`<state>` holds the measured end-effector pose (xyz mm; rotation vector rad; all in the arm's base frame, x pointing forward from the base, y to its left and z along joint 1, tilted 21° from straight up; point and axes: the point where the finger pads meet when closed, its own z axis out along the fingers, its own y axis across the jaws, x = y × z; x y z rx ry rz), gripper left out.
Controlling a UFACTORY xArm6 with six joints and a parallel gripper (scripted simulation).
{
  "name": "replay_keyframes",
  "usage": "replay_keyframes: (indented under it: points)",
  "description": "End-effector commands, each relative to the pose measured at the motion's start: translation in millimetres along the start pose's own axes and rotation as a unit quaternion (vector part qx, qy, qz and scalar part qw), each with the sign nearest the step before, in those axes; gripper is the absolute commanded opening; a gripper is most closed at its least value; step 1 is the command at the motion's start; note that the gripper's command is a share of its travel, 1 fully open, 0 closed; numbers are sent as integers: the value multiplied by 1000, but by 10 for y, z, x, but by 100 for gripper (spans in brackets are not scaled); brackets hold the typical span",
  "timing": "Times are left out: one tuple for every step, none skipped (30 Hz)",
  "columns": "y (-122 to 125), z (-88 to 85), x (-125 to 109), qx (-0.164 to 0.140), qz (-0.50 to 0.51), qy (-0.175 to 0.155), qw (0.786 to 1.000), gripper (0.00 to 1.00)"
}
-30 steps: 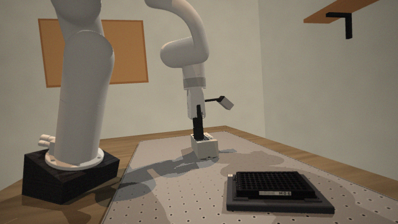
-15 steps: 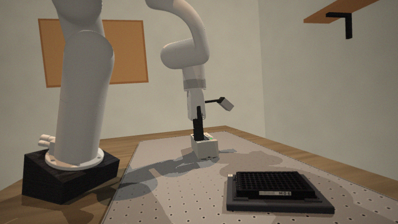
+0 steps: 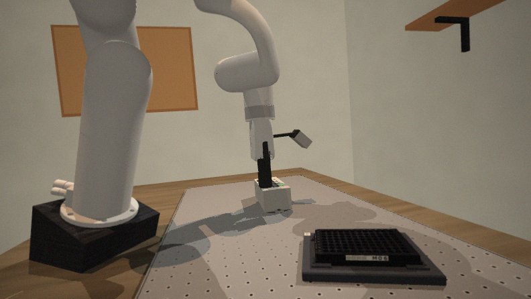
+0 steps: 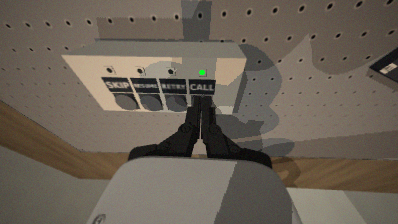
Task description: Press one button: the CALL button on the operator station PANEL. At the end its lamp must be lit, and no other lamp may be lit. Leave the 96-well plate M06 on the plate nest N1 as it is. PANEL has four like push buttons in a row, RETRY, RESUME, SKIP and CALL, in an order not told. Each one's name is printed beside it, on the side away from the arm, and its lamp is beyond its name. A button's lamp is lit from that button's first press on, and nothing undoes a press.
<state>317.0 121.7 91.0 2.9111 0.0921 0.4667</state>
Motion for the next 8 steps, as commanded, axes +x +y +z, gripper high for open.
replay_keyframes:
  points:
    - [-3,-3,10,1,0,1,1000,0]
    - [-3,-3,10,1,0,1,1000,0]
    - [-3,-20,10,1,0,1,1000,0]
    - [-4,-36,10,1,0,1,1000,0]
    - [-4,-53,10,1,0,1,1000,0]
    - [-3,-70,10,1,0,1,1000,0]
    - [-3,-70,10,1,0,1,1000,0]
    - [-3,-70,10,1,0,1,1000,0]
